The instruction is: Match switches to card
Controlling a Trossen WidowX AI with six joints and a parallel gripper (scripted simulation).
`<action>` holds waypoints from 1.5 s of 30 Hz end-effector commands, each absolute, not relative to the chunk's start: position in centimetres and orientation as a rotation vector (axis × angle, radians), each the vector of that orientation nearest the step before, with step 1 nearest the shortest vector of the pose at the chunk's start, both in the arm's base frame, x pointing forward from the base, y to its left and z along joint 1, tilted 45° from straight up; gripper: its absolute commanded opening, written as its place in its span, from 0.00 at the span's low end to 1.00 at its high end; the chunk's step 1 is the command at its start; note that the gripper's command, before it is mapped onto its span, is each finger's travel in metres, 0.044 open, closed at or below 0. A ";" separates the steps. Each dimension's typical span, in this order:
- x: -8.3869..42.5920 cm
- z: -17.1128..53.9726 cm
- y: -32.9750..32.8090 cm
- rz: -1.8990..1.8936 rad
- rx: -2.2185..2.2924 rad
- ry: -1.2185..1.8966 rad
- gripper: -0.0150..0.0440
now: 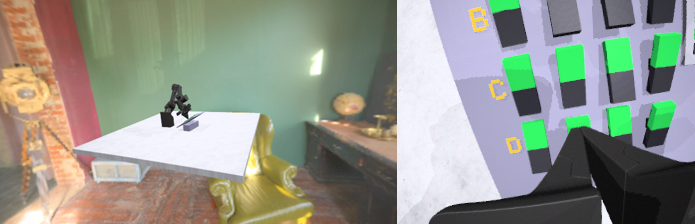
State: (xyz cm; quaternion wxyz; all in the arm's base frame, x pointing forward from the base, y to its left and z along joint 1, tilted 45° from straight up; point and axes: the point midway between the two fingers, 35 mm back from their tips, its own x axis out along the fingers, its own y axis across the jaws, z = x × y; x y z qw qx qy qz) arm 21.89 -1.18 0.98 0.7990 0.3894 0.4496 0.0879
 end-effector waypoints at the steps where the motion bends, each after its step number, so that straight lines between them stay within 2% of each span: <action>1: 21.9 0.9 -1.2 0.183 0.836 0.966 0.25; 45: 22.2 0.6 -1.0 0.184 0.836 0.966 0.25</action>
